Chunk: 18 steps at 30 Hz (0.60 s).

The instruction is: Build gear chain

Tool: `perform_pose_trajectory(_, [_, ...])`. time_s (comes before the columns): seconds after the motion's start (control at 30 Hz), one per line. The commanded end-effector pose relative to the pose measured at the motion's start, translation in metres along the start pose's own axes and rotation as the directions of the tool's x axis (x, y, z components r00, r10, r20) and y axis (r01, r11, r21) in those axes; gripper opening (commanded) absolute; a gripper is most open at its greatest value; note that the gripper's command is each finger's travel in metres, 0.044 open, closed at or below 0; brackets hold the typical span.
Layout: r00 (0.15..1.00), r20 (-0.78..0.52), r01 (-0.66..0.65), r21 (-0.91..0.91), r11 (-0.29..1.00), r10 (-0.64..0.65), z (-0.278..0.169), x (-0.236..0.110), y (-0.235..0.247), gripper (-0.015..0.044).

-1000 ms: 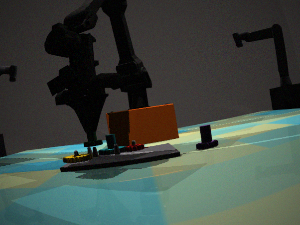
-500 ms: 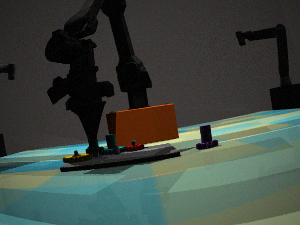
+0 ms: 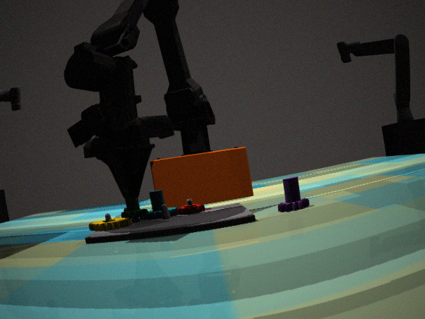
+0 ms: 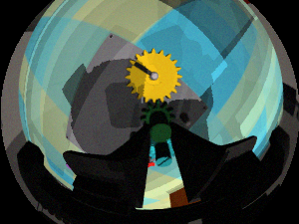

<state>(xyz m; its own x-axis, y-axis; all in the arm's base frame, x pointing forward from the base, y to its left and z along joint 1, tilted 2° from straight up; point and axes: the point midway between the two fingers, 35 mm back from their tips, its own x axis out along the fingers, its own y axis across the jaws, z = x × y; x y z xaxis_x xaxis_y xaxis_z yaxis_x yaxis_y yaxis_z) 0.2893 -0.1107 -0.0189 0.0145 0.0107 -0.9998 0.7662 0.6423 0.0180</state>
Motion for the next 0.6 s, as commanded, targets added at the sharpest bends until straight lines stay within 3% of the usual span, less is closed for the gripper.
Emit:
perform_pose_trajectory(0.0, [1.000, 0.000, 0.002, -0.086, 0.996, -0.002, -0.0007, 0.0012, -0.0009, 0.0000])
perform_pose_trajectory(0.2, [1.000, 0.000, 0.002, -0.221, 0.975, -0.002, 0.0002, 0.0023, -0.0012, 0.0000])
perform_pose_trajectory(0.57, [1.000, 0.000, 0.002, -0.050, 0.999, -0.002, -0.0005, 0.0050, -0.0003, 0.0000])
